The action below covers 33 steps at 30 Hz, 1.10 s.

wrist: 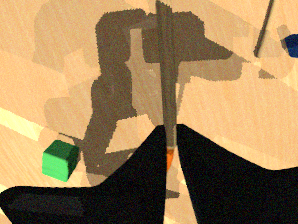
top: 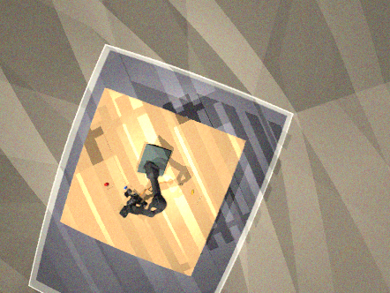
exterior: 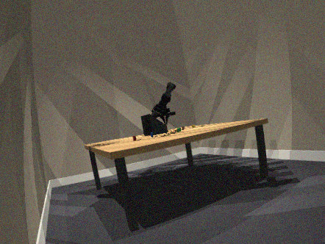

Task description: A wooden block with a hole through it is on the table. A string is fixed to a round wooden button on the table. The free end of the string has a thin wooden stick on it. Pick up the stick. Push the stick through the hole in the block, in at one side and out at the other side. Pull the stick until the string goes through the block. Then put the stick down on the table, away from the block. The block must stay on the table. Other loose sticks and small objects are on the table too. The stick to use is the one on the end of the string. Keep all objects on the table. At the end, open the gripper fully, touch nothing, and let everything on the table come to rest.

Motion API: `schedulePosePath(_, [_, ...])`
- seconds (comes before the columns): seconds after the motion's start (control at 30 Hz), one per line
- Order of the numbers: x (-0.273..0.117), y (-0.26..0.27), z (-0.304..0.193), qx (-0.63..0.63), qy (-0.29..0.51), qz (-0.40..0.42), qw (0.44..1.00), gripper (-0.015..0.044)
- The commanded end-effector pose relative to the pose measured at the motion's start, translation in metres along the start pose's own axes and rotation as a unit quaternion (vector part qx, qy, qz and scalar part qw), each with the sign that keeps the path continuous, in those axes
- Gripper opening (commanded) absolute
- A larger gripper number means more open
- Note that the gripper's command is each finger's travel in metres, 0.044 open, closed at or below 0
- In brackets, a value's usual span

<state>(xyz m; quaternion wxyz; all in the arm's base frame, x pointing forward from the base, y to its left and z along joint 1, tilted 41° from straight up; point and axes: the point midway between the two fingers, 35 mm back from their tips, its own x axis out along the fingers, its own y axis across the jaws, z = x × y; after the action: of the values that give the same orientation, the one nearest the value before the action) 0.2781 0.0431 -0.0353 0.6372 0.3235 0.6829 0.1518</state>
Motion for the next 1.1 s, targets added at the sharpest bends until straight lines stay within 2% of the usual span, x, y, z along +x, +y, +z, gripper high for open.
schedulePosePath(0.0, [-0.006, 0.003, -0.002, 0.002, -0.009, -0.001, 1.000, 0.0000])
schedulePosePath(1.07, [-0.039, 0.015, -0.026, 0.003, -0.067, -0.002, 0.998, 0.0000])
